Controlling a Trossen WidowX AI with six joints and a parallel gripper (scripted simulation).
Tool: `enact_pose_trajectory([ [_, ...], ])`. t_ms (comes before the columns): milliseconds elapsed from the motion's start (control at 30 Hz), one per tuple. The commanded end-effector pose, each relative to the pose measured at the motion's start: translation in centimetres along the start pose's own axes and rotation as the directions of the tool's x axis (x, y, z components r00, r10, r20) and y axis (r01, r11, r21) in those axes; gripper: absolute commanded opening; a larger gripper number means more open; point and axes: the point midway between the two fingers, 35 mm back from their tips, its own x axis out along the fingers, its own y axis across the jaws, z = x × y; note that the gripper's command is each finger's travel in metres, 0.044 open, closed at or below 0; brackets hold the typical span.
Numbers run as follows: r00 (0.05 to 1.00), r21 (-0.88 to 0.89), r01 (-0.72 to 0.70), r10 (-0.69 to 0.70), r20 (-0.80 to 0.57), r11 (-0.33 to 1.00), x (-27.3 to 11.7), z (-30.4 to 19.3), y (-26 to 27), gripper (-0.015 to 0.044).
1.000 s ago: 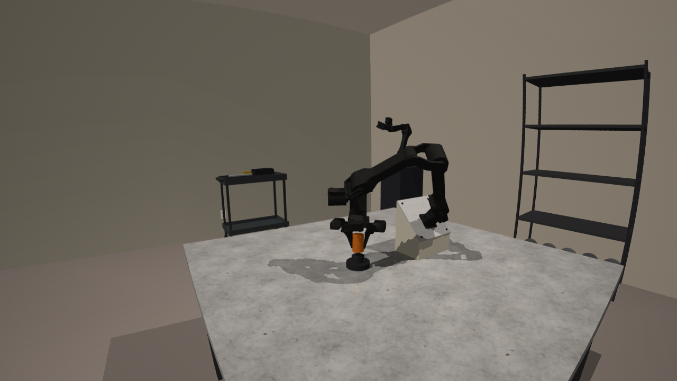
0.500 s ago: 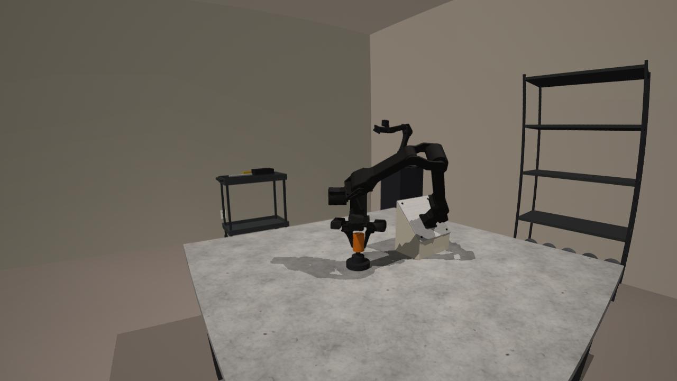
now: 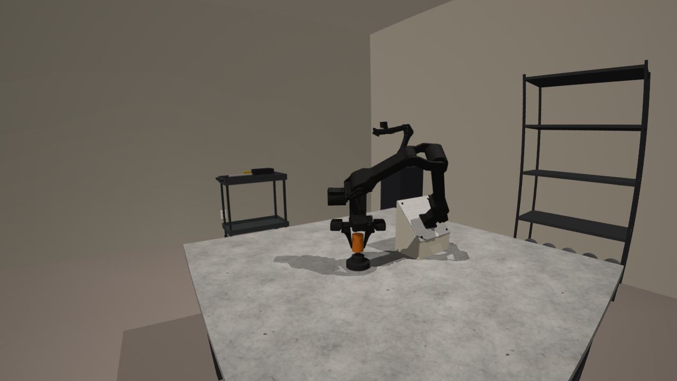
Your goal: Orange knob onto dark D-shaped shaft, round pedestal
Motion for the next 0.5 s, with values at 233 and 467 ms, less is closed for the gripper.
enact_pose_trajectory([
  [233, 1.0, -0.006, 0.003, -0.003, 0.001, 1.0, -0.01, -0.21, 0.11, 0.0],
  [467, 1.0, -0.032, 0.003, -0.003, 0.001, 0.999, -0.4, -0.07, 0.19, 0.0],
])
